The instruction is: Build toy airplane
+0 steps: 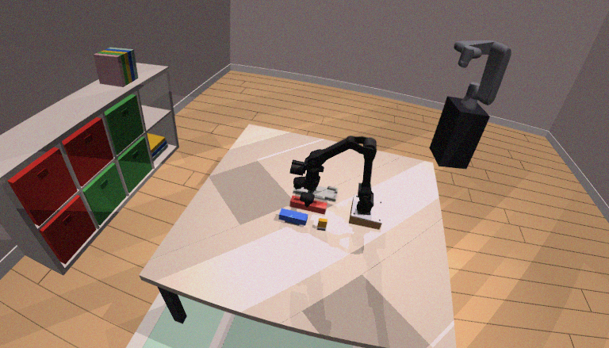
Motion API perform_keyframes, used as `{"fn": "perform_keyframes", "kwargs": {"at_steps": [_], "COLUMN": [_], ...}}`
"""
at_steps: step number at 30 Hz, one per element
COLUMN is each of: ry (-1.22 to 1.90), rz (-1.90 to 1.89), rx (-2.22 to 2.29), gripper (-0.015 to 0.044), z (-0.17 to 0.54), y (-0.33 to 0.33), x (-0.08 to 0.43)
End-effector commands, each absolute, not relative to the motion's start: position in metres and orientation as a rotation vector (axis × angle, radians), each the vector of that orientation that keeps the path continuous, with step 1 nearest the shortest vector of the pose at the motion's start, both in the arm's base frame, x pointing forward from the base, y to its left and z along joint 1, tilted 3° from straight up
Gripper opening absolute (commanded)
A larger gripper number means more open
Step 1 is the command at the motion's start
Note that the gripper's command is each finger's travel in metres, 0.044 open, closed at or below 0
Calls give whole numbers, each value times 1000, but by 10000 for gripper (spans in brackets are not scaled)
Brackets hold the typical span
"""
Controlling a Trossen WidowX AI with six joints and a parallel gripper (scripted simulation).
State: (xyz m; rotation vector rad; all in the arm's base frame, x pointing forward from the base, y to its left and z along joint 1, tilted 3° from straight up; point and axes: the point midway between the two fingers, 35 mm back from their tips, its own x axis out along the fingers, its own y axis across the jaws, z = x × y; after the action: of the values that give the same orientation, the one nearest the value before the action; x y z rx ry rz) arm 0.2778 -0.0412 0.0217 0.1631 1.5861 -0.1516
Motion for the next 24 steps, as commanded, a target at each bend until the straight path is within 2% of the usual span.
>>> {"fn": "perform_keyframes", "kwargs": {"at_steps": [1,24], "ry": [1593,1593], "rz": [-150,-150], "rx": [156,156], "gripper": [440,440], "z": [13,-23], "y": [-42,-41], "x": [276,274]}}
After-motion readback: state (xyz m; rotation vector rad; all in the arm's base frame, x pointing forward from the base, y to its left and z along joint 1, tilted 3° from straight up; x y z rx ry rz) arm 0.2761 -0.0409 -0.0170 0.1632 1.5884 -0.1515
